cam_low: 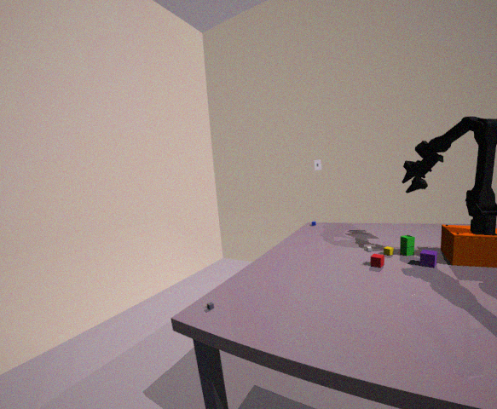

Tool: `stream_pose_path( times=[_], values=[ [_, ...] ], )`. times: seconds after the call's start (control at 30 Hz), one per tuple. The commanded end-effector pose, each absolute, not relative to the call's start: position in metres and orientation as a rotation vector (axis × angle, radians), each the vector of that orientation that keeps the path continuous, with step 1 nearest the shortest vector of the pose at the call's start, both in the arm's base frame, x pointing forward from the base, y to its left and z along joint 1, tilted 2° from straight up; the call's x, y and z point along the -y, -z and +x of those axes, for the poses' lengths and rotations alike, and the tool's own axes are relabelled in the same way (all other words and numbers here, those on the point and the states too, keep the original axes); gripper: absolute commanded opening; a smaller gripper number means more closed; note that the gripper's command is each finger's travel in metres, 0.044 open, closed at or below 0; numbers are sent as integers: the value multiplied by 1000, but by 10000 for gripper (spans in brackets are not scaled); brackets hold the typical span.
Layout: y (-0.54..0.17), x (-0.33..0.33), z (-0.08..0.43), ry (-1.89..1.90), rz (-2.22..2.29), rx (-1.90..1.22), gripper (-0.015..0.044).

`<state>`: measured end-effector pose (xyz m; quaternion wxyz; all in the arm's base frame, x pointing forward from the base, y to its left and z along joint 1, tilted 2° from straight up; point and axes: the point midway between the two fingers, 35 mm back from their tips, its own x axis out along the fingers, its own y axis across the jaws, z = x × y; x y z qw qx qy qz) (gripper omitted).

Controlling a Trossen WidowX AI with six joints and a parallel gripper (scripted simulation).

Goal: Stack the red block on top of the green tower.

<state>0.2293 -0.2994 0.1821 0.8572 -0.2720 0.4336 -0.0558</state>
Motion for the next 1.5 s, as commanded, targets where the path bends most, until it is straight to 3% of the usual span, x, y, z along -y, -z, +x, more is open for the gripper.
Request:
stream_pose_path(
  times=[0.0,0.77,1.47],
  values=[
    [-173,282,257,75,-485,-914,440],
    [-106,123,371,-74,6,-1145,440],
    [-50,-50,385,92,210,-1473,440]
  ],
)
